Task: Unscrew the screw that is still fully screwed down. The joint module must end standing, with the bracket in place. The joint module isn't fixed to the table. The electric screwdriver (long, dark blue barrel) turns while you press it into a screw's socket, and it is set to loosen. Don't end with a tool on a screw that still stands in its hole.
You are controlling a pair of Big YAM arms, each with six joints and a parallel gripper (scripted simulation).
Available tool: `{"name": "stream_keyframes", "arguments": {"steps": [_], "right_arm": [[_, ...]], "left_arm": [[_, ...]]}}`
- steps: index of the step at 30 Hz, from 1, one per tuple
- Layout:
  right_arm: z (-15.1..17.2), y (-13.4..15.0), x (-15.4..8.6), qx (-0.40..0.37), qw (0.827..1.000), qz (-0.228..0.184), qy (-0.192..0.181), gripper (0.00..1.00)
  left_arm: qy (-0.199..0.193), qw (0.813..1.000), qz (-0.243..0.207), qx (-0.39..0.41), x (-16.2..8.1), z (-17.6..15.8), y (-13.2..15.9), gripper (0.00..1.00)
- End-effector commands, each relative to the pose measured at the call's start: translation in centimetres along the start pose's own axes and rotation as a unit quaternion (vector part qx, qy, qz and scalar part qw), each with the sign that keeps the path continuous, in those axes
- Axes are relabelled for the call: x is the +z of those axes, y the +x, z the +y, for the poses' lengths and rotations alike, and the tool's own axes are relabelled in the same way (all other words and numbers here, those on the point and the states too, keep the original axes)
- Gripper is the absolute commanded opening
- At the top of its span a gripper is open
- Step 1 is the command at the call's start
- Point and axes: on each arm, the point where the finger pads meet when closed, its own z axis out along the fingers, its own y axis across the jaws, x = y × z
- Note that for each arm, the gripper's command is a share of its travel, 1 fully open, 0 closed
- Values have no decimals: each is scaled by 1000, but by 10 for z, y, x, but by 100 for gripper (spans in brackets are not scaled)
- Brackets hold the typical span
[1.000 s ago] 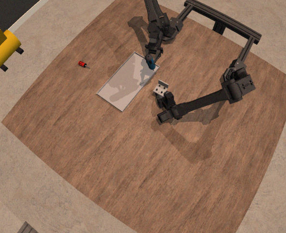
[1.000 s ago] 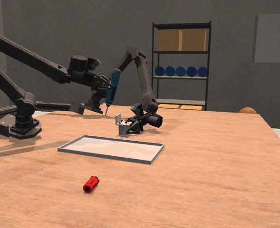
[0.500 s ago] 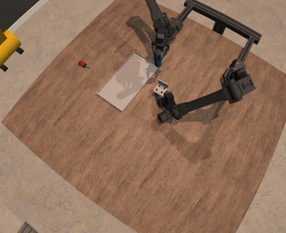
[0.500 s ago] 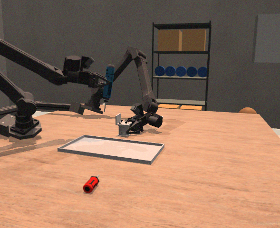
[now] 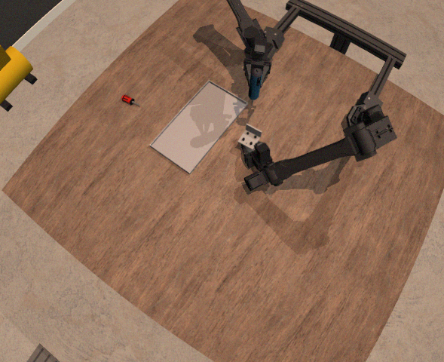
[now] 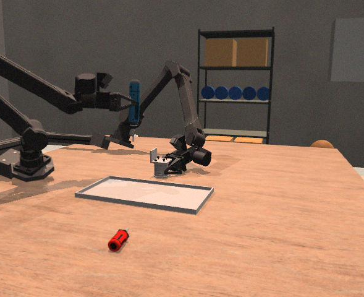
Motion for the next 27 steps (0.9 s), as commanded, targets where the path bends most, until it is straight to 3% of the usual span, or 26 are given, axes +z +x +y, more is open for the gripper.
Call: {"name": "stream_keyframes", "arguments": {"steps": [1, 27], "right_arm": [[-11, -56, 6, 16, 998, -64, 17, 42], [-7, -58, 9, 21, 997, -72, 16, 42]], "left_arm": [[-6, 1000, -1, 9, -3, 8, -4, 59], [-6, 1000, -1, 9, -3, 8, -4, 59]]}}
